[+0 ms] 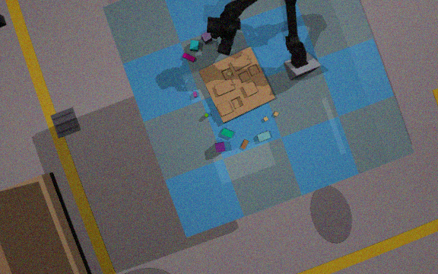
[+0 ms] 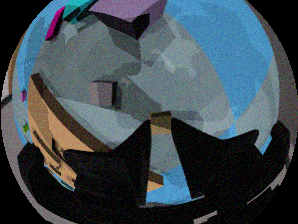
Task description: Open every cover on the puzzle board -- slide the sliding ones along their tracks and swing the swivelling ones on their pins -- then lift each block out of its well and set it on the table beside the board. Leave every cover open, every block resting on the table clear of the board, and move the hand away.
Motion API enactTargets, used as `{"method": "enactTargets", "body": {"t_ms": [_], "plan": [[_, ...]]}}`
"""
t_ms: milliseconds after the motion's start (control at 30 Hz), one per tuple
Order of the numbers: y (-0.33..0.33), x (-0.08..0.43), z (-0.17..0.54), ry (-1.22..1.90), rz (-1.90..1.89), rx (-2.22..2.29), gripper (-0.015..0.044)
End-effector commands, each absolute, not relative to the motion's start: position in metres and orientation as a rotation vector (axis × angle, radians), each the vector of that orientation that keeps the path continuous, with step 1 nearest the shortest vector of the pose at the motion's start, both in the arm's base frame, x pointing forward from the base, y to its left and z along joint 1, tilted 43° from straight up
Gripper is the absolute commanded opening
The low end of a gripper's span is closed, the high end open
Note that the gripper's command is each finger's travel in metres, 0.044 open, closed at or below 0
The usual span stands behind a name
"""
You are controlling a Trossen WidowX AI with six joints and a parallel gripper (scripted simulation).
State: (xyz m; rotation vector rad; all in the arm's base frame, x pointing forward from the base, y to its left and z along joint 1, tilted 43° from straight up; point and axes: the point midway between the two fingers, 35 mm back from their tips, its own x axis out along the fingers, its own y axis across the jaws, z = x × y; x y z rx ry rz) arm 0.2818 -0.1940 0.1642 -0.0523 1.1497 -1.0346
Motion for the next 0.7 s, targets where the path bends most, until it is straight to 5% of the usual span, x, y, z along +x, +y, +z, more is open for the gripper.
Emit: {"method": "enactTargets", "body": {"t_ms": [0, 100, 567, 667], "plan": [[-0.198, 0.28, 0.158, 1.158, -1.032, -0.052, 0.008], [-0.198, 0.28, 0.157, 1.157, -1.032, -0.052, 0.008], [-0.196, 0.281, 0.162, 1.151, -1.036, -0.053, 0.044], [-0.19, 0.281, 0.168, 1.153, -1.035, -0.051, 0.044]]}}
